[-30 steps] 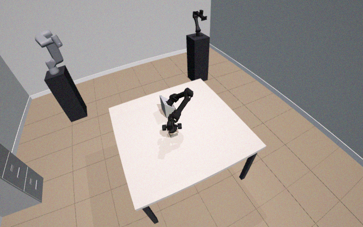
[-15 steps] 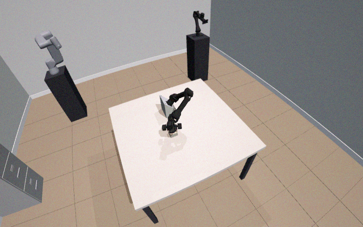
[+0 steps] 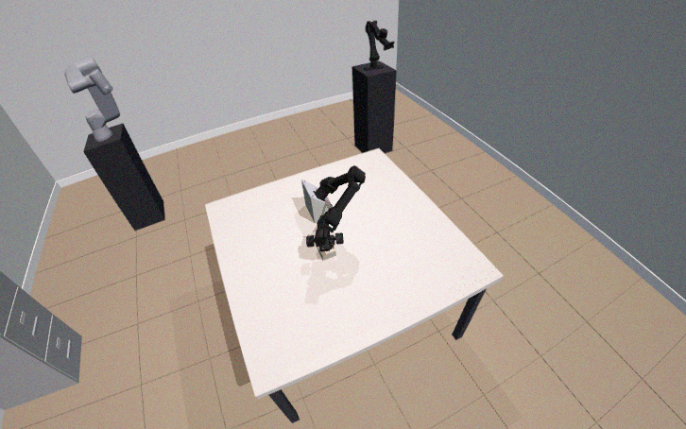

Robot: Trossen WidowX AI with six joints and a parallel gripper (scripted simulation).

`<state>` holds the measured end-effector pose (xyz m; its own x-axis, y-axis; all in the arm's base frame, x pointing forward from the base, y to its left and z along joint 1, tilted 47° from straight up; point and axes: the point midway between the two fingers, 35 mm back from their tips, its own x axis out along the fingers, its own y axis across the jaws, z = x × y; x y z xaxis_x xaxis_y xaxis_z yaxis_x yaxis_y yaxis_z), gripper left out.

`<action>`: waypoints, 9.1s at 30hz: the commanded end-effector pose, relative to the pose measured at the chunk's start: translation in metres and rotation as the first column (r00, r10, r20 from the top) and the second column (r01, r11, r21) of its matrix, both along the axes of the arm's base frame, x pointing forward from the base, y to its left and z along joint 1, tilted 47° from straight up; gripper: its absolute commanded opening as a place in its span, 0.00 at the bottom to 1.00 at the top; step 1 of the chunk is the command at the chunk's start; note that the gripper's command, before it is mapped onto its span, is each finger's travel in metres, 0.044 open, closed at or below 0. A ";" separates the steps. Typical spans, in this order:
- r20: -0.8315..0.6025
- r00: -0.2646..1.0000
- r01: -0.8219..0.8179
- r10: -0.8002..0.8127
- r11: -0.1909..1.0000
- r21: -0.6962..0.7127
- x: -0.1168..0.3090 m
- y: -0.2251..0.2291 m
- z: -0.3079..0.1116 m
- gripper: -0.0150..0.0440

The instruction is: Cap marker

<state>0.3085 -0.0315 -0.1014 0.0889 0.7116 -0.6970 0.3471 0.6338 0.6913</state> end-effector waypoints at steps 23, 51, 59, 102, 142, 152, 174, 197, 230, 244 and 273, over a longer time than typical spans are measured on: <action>0.001 1.000 -0.021 0.021 1.000 0.004 0.002 0.009 -0.009 0.25; 0.001 1.000 -0.021 0.021 1.000 0.004 0.002 0.009 -0.009 0.25; 0.001 1.000 -0.021 0.021 1.000 0.004 0.003 0.009 -0.009 0.25; 0.001 1.000 -0.021 0.021 1.000 0.004 0.003 0.009 -0.009 0.25; 0.001 1.000 -0.021 0.021 1.000 0.004 0.003 0.010 -0.010 0.25; 0.001 1.000 -0.021 0.021 1.000 0.004 0.003 0.010 -0.010 0.25; 0.001 1.000 -0.021 0.021 1.000 0.004 0.003 0.010 -0.010 0.25; 0.001 1.000 -0.021 0.021 1.000 0.004 0.003 0.010 -0.010 0.25; -0.003 1.000 0.004 -0.004 1.000 0.001 0.000 0.000 0.000 0.57; -0.003 1.000 0.005 -0.005 1.000 -0.001 0.001 -0.009 0.007 1.00; 0.235 0.937 -0.252 0.259 0.966 -0.060 -0.020 -0.062 0.069 0.25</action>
